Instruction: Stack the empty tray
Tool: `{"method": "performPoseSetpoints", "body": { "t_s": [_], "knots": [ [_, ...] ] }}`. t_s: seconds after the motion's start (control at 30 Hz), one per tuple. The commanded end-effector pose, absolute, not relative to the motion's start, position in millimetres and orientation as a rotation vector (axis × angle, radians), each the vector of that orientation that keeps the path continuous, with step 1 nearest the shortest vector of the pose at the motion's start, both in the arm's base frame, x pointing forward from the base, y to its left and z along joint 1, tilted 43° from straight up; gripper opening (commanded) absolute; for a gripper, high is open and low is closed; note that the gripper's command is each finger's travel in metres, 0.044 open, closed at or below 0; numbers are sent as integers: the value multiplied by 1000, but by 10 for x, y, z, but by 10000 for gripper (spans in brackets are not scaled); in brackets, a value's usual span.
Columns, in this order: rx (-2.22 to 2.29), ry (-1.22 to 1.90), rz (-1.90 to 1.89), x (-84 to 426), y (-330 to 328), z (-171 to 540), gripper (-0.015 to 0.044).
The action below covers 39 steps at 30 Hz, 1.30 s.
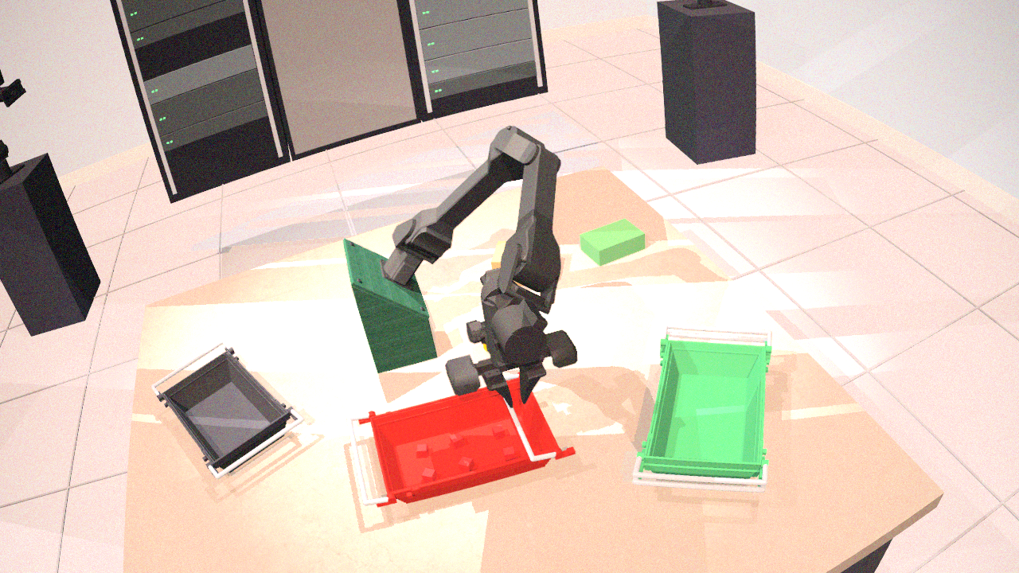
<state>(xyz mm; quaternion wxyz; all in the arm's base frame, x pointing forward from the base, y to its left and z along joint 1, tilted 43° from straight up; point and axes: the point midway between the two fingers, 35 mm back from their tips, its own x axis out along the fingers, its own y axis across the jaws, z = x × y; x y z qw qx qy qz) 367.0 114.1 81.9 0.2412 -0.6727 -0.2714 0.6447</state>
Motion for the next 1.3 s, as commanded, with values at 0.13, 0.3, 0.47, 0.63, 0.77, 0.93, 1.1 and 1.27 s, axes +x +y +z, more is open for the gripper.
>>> {"method": "performPoseSetpoints", "body": {
  "t_s": [0.13, 0.3, 0.47, 0.63, 0.77, 0.93, 1.1, 1.27],
  "knots": [
    [-1837, -740, 1765, 3666, 1141, 808, 82],
    [-1787, -655, 1770, 3699, 1090, 777, 82],
    [-1371, -68, 1733, 3869, 703, 461, 82],
    [-903, 455, 1570, 3966, 284, 114, 82],
    [-511, 811, 1370, 3985, -52, -174, 82],
    [-179, 1068, 1163, 3958, -327, -420, 82],
    [151, 1290, 922, 3890, -587, -666, 82],
    [482, 1462, 668, 3802, -834, -911, 82]
  ]
}}
